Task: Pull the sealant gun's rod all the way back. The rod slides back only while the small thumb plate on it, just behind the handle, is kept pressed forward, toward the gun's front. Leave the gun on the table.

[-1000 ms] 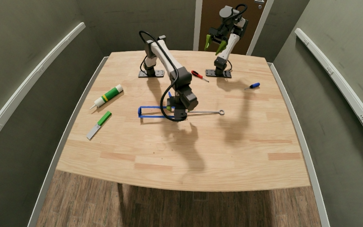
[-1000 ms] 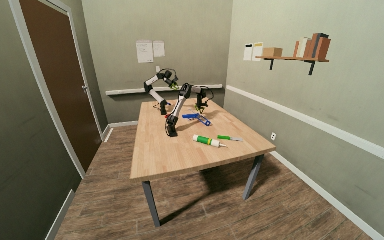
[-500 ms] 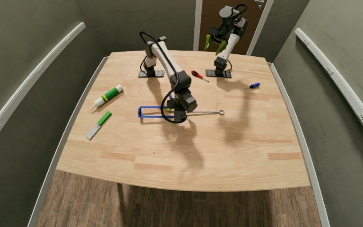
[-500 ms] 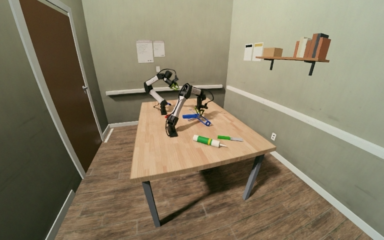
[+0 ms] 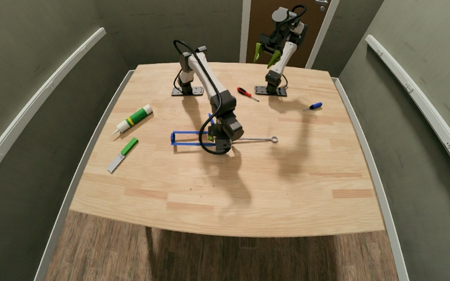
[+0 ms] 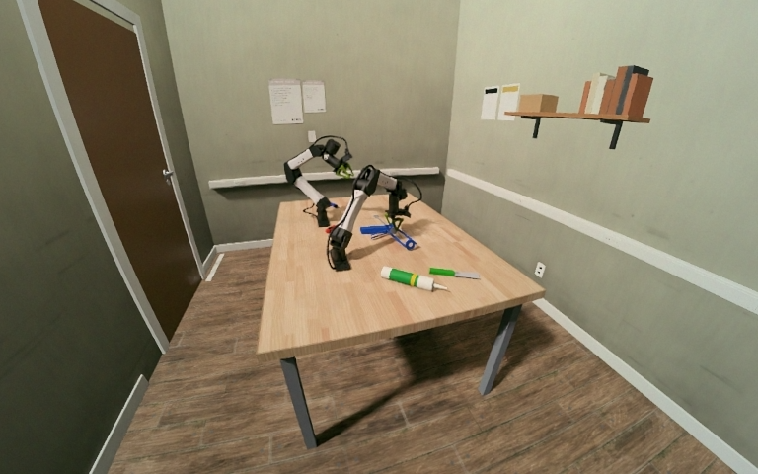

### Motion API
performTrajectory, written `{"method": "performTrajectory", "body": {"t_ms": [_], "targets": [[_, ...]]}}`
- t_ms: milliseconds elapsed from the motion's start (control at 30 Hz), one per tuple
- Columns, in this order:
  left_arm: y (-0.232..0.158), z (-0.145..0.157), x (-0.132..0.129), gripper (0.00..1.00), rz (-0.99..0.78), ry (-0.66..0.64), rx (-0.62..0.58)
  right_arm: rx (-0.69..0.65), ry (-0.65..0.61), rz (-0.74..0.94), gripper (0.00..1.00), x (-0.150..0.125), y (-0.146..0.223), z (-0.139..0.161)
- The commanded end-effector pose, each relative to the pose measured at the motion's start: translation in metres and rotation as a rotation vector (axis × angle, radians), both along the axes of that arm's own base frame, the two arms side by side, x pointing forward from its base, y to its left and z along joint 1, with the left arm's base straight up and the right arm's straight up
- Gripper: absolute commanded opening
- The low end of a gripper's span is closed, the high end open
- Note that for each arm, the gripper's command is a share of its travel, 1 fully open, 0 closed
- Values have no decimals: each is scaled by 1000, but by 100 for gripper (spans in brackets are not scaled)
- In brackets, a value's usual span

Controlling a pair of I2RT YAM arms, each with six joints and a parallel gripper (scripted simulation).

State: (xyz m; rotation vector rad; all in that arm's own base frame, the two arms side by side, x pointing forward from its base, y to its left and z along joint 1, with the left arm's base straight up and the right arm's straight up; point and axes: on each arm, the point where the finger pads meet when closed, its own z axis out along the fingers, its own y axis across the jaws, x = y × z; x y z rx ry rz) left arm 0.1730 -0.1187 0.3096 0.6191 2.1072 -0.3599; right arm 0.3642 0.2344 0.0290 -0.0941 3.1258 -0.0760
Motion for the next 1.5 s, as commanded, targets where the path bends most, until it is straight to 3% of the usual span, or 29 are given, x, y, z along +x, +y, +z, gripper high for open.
{"method": "performTrajectory", "body": {"t_ms": [0,33,400,433,467,500,600,667,700,733,900,1033,1100,1133,1200,1233,1467], "targets": [[-1,-8,3,66,-2,11,25,-33,22,-3,75,-2,-8,-13],[-1,-8,3,66,-2,11,25,-25,11,-3,67,2,-5,-9],[-1,-8,3,66,-2,11,25,-20,14,-1,54,0,-2,-9],[-1,-8,3,66,-2,11,25,-20,14,-1,43,0,-2,-9],[-1,-8,3,66,-2,11,25,-20,14,-1,52,0,-2,-9],[-1,-8,3,66,-2,11,25,-1,-12,-3,52,2,-1,4],[-1,-8,3,66,-2,11,25,3,-15,-6,52,3,-2,7],[-1,-8,3,66,-2,11,25,3,-15,-6,75,3,-2,7],[-1,-8,3,66,-2,11,25,3,-15,-6,78,3,-2,7],[-1,-8,3,66,-2,11,25,12,-44,-6,78,6,-2,24],[-1,-8,3,66,-2,11,25,25,-64,-5,78,6,-1,44],[-1,-8,3,66,-2,11,25,16,-44,-5,78,5,0,39],[-1,-8,3,66,-2,11,25,27,-66,-7,78,5,4,52],[-1,-8,3,66,-2,11,25,0,-29,-7,78,3,4,37],[-1,-8,3,66,-2,11,25,22,-65,22,100,7,6,45],[-1,-8,3,66,-2,11,25,51,-112,35,100,13,10,58],[-1,-8,3,66,-2,11,25,99,-216,185,100,7,-3,73]]}}
